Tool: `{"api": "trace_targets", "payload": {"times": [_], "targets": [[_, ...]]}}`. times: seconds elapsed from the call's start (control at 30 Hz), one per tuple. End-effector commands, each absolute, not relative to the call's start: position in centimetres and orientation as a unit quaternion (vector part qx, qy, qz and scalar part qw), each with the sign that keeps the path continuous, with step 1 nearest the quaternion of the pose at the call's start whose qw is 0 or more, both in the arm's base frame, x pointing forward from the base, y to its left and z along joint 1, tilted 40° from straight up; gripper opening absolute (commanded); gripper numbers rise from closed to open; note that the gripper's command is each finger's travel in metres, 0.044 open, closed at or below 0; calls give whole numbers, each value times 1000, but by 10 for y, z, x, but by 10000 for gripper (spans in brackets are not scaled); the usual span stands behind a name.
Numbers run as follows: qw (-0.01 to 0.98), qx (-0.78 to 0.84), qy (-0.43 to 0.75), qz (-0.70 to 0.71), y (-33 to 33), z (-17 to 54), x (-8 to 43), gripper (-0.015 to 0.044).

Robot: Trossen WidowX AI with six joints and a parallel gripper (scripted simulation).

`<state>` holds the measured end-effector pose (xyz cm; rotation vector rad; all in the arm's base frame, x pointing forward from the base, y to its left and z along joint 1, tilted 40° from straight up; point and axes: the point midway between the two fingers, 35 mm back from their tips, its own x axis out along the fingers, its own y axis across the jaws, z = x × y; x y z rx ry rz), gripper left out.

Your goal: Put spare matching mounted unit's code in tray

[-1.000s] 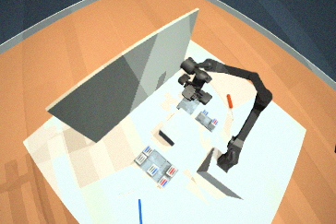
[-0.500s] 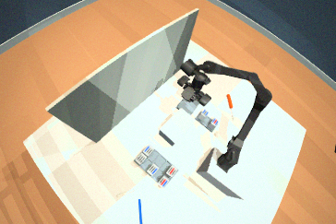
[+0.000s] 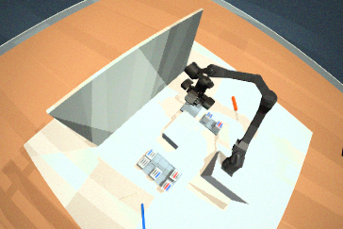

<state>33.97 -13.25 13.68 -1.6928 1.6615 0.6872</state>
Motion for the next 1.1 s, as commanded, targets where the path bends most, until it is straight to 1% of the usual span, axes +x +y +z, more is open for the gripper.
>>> {"api": "trace_targets", "payload": {"times": [0.0, 1.07], "targets": [[330, -647, 634, 266, -134, 133, 339, 0], [328, -648, 635, 265, -153, 113, 336, 0]]}}
